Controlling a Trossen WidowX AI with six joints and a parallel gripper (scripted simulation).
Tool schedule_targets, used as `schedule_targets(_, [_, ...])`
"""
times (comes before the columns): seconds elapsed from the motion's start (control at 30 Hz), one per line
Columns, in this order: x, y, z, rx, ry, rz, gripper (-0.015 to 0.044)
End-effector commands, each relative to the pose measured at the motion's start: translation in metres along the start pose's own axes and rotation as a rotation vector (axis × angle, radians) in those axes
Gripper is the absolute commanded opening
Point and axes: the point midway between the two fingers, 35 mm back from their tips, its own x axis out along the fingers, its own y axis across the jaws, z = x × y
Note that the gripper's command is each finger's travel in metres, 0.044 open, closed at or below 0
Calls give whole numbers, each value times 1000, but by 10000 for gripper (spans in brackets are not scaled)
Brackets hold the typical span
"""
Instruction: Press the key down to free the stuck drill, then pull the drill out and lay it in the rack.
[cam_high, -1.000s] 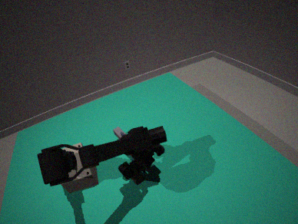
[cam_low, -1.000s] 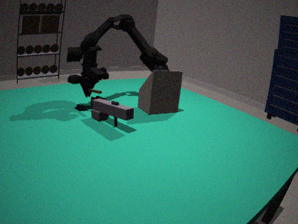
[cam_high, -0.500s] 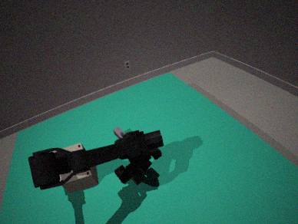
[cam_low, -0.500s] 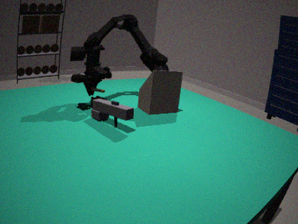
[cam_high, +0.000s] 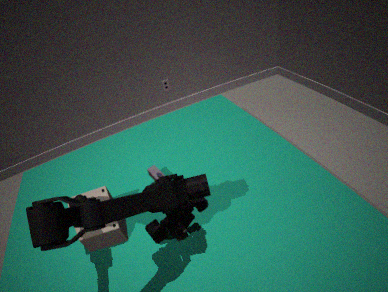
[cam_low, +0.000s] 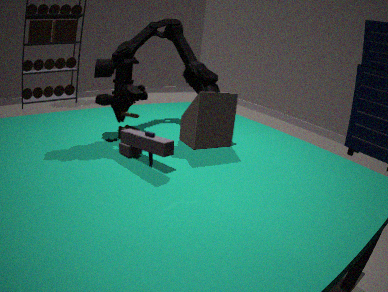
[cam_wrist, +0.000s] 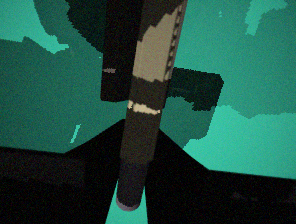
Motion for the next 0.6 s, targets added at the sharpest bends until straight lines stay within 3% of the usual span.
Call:
schedule_targets(0.0, [-5, 5, -4, 2, 0, -8, 0])
schedule_targets(0.57, [20, 5, -6, 2, 1, -8, 0])
